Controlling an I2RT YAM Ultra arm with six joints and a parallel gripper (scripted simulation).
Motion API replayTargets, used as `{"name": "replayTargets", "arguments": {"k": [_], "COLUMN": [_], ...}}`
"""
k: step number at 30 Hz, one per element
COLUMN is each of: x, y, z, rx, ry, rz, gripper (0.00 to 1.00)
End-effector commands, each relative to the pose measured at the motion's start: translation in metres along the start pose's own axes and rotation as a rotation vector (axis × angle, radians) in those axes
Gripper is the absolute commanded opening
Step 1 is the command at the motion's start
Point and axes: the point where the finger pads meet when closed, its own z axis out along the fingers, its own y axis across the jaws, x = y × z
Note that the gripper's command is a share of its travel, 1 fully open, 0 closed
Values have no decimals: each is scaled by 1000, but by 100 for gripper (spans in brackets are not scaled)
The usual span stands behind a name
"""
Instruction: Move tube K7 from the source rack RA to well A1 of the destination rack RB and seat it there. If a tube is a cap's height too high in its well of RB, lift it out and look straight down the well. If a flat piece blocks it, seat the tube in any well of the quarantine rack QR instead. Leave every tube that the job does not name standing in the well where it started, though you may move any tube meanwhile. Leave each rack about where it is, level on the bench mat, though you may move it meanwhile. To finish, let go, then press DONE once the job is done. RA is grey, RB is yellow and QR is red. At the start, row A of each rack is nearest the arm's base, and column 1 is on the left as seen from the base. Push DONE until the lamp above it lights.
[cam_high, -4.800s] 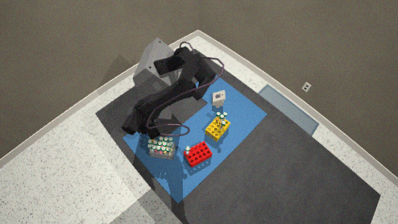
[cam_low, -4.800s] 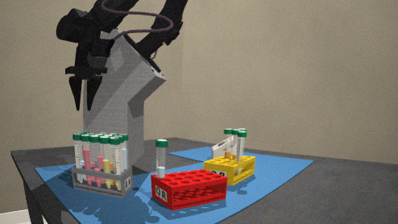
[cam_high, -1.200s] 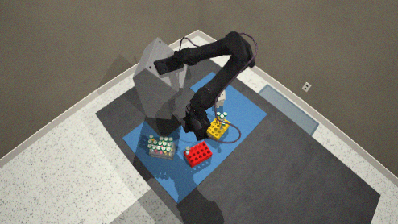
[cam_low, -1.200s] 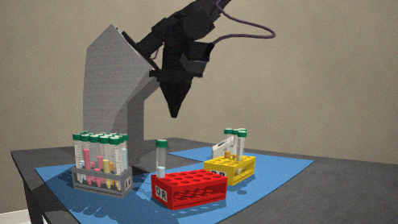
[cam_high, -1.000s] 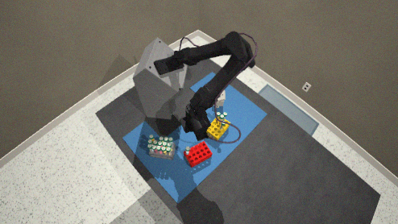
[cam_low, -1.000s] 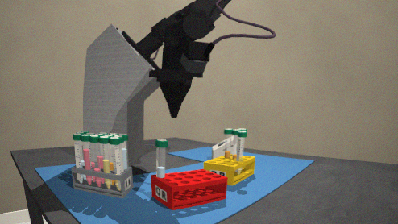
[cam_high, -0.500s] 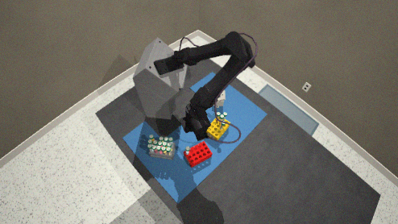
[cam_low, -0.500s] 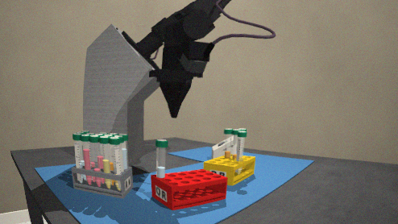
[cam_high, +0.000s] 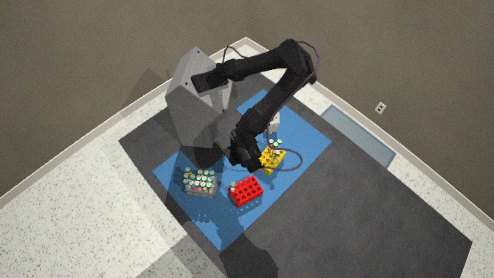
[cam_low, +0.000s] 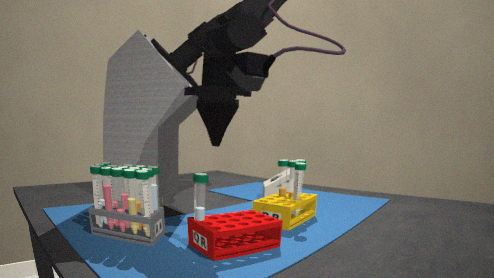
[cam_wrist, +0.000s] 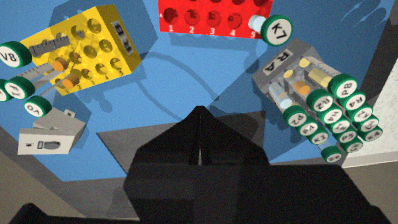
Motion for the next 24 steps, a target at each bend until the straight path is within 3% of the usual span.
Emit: {"name": "replayTargets", "arguments": {"k": [1, 24], "x": [2, 3], "y": [-2, -1], "z": [-7, -7], "rx": [11, 10], "ry": [-16, -10], "rz": [-120, -816], "gripper": [0, 0]}}
